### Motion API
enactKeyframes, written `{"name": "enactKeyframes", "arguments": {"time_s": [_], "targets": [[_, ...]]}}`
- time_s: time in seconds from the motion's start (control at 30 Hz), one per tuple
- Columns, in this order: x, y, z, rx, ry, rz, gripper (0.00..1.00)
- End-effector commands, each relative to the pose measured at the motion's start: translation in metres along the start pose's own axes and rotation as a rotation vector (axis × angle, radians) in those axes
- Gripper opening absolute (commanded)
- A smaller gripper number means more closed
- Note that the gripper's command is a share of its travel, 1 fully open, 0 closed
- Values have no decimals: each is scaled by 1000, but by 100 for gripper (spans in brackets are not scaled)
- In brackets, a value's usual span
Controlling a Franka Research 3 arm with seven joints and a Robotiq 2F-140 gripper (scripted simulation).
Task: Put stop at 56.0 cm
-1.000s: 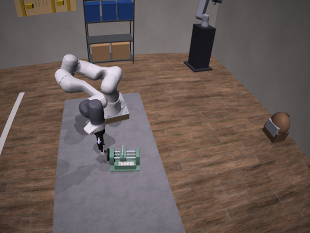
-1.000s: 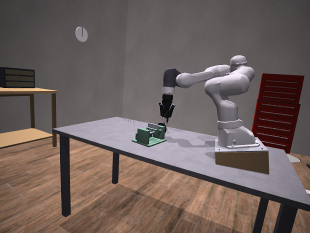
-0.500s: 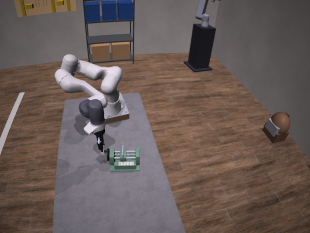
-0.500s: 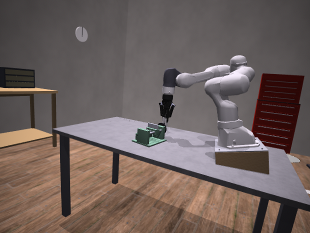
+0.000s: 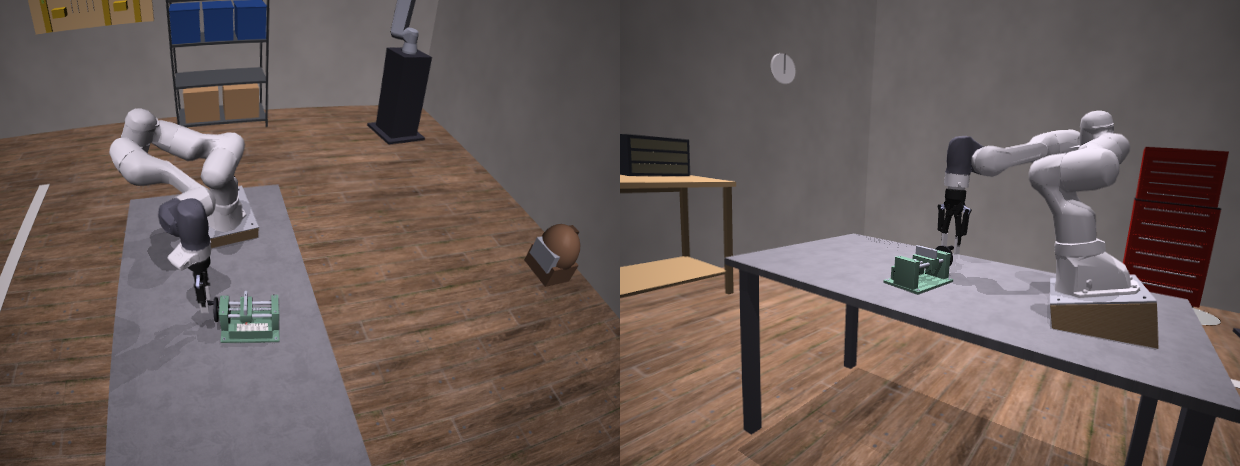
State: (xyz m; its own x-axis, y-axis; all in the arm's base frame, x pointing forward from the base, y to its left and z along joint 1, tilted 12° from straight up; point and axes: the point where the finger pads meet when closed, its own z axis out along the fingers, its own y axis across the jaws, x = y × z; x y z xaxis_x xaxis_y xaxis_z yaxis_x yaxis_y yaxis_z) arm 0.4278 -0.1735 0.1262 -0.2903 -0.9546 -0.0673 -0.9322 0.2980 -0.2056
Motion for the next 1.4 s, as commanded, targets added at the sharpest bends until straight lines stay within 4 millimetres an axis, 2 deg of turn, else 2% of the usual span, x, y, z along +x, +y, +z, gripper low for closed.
{"name": "enactKeyframes", "arguments": {"time_s": [0.0,0.5,0.57,0.73,0.83,1.37], "targets": [[0,2,1,-6,0,0,33],[0,2,-5,-6,0,0,33],[0,2,-19,-6,0,0,33],[0,2,-77,-6,0,0,33],[0,2,-97,-6,0,0,33],[0,2,-99,-6,0,0,33]]}}
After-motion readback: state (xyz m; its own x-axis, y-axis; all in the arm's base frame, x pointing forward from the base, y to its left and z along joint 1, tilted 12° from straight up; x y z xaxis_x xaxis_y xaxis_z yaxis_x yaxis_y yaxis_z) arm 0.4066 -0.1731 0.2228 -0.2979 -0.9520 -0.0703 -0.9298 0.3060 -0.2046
